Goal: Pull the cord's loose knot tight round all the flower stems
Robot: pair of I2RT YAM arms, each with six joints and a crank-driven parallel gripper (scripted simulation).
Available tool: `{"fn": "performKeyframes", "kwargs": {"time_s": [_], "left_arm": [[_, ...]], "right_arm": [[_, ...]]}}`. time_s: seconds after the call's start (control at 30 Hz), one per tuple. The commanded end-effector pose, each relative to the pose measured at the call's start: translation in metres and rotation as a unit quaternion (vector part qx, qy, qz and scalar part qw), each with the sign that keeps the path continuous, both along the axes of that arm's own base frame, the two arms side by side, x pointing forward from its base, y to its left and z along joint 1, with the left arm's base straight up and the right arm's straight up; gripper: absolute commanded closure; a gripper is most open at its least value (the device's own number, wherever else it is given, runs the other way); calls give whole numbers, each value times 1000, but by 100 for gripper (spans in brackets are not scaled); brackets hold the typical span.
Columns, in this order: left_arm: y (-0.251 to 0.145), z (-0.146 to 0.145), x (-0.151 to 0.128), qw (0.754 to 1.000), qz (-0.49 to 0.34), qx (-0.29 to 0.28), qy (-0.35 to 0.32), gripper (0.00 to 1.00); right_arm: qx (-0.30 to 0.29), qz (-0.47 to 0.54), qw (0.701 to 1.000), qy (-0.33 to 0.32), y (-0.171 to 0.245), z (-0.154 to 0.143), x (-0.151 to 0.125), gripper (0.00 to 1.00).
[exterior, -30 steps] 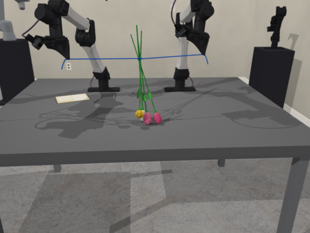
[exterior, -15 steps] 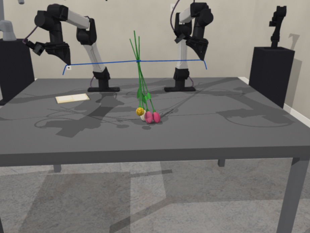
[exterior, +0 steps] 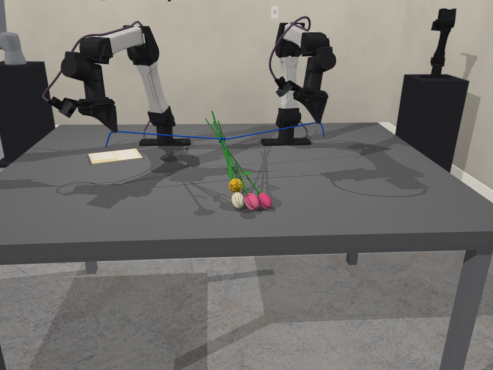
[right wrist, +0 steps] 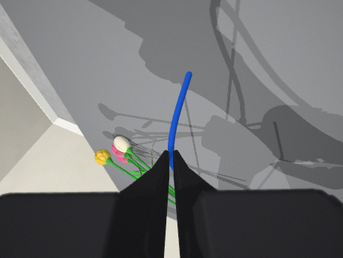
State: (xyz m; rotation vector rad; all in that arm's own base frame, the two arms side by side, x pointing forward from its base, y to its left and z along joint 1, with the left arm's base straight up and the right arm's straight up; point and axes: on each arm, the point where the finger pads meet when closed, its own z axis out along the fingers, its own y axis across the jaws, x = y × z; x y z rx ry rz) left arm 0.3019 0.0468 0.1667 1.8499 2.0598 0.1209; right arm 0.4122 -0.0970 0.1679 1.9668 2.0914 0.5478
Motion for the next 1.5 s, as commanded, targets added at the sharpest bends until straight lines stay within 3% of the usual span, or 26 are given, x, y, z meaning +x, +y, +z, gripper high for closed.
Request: {"fn": "performKeyframes", "kwargs": {"time_s": [0.0, 0.2, 0.27, 0.4, 0.53, 1.47], "left_arm": [[15, -20, 18, 998, 15, 31, -54, 100], [15, -87, 17, 999, 15, 29, -37, 100], [15, -87, 17, 999, 15, 29, -37, 100], [16, -115, 15, 999, 18, 28, -35, 100], [16, -131, 16, 999, 16, 29, -37, 100], [17, -135, 20, 998, 17, 30, -45, 100]], "right_arm": [[-51, -21, 995, -77, -25, -15, 21, 100], [-50, -22, 996, -72, -25, -81, 21, 100], [-50, -22, 996, -72, -25, -81, 21, 100], [-46, -21, 997, -56, -25, -117, 18, 100], [-47, -20, 997, -62, -25, -133, 19, 100], [-50, -22, 996, -73, -27, -134, 24, 100]]}}
